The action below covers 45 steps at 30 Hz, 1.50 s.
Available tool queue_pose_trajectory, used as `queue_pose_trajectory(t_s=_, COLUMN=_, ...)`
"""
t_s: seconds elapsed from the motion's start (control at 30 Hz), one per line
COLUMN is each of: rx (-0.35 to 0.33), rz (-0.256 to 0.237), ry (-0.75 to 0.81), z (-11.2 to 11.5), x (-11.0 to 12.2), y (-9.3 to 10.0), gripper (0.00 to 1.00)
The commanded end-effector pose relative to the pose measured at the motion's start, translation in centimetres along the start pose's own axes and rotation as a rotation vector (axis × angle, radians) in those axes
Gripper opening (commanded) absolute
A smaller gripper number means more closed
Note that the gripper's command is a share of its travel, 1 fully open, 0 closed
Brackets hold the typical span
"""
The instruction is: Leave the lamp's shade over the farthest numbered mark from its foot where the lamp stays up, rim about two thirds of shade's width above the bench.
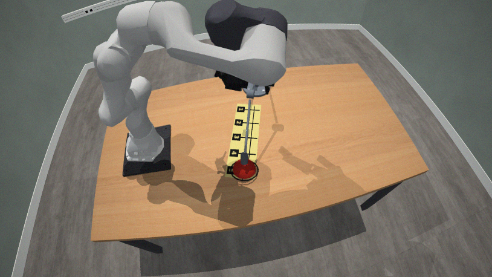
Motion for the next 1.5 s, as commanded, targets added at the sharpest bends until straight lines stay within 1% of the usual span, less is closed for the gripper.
queue_pose_trajectory(t_s=0.0, rx=-0.009, rz=0.002, ry=0.090, z=-1.1, x=0.2, y=0.5, gripper=1.00)
queue_pose_trajectory(t_s=0.47, rx=0.000, rz=0.000, ry=0.000, z=-6.7, x=-0.4, y=3.1, gripper=1.00)
queue_pose_trajectory(t_s=1.1, rx=0.008, rz=-0.001, ry=-0.127, z=-7.8, x=-1.9, y=3.4, gripper=1.00)
queue_pose_trajectory(t_s=1.47, rx=0.050, rz=0.041, ry=0.079, z=-7.4, x=-2.1, y=3.4, gripper=1.00)
Point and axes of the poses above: the point where the finger pads meet when closed, its own y axis back along the fingers, its own x axis across the jaws, z = x × y, the point moved 5 cm from there along y, back along the fingers, and after that the axes turned 6 degrees about -y, right-handed, at the moved point
